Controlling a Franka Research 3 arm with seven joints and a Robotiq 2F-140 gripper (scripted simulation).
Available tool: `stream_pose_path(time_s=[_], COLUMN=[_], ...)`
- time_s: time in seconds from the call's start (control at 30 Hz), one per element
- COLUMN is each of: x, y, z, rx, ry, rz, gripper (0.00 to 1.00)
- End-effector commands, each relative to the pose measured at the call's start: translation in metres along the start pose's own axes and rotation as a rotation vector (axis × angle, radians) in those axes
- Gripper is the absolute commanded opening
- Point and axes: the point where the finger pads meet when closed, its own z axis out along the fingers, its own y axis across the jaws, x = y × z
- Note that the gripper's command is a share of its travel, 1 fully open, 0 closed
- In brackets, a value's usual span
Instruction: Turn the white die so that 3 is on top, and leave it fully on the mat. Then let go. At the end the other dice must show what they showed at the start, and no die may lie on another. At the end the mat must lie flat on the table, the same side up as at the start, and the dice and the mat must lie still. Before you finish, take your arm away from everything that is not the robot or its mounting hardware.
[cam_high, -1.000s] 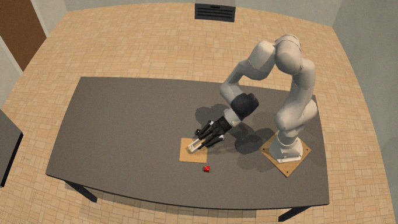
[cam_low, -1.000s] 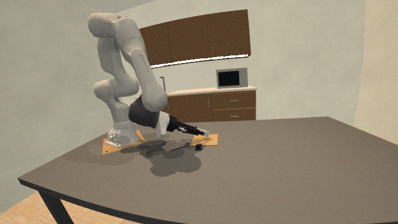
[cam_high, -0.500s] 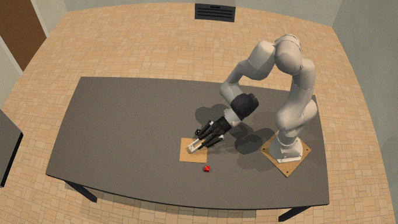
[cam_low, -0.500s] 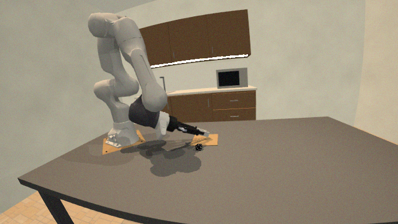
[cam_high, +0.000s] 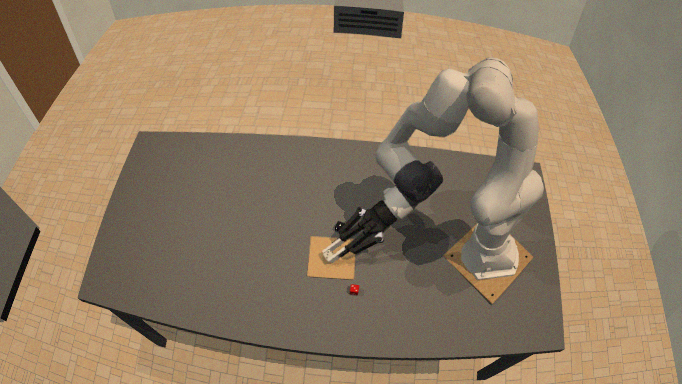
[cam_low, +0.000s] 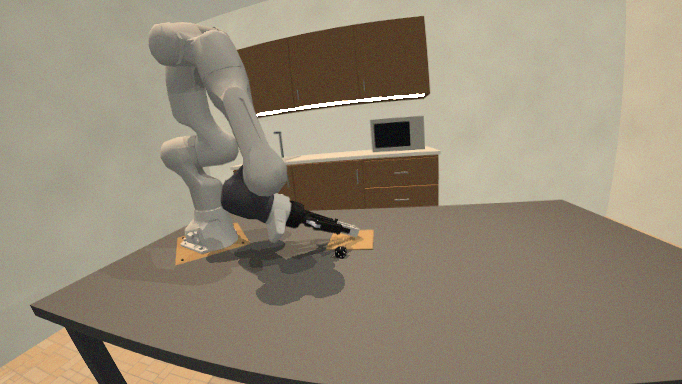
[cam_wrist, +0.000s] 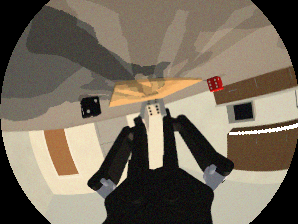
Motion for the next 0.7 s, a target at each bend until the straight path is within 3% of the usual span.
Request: stream_pose_path(time_s=[0.0,0.67], x=[0.0034,0.0060], y=[-0.0013,-0.0014], z=[0.0008,0.0022], rx=[0.003,0.003], ry=[0.005,0.005], rz=[-0.017,-0.017], gripper=[0.13,0.13])
